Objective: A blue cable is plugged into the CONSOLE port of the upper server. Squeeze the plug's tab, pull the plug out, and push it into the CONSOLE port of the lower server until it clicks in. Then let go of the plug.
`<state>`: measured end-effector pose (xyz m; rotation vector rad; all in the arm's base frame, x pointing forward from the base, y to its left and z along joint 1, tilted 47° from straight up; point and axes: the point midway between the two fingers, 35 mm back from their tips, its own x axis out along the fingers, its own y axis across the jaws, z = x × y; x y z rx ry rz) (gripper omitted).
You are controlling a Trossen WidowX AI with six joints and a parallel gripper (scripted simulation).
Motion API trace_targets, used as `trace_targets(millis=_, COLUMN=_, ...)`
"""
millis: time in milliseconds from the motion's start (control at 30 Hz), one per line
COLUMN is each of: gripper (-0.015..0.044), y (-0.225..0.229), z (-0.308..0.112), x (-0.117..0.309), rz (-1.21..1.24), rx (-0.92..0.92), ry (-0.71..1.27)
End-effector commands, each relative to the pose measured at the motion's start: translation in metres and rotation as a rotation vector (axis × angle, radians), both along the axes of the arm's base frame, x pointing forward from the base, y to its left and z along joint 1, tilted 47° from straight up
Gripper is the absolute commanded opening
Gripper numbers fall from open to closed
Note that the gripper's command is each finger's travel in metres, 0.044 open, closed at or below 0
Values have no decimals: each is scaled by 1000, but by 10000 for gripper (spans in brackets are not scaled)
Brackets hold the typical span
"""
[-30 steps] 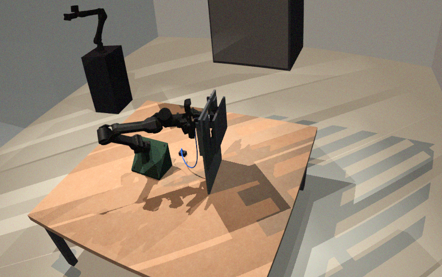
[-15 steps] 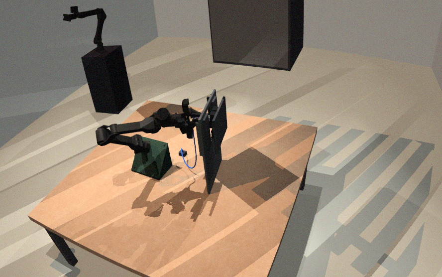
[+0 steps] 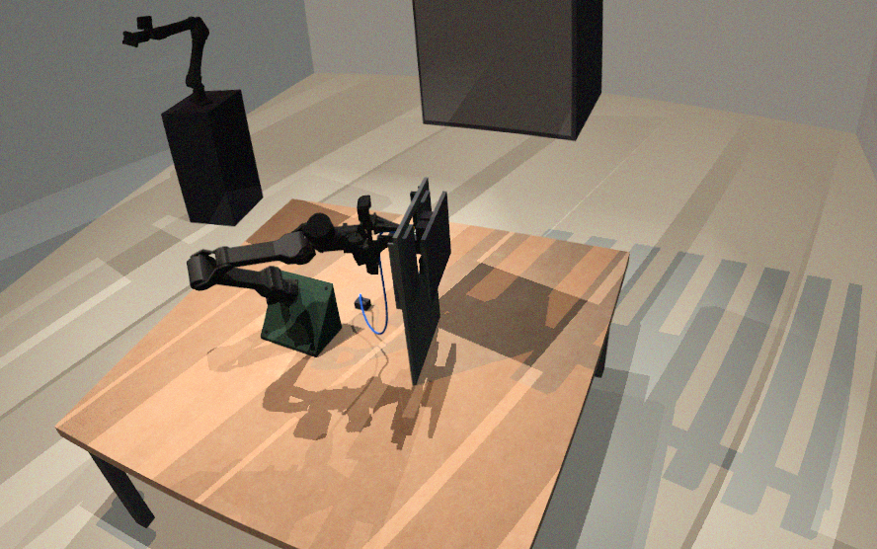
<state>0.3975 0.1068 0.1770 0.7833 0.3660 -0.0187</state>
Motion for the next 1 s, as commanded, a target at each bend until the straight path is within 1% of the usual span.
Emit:
trace_targets(millis=0, gripper=0, y=0, z=0, x=-3, rz=-2, rx=3, ry=1)
trace_targets(millis=967, gripper=0, y=1, z=3, x=-22, rz=-2, rx=3, ry=3)
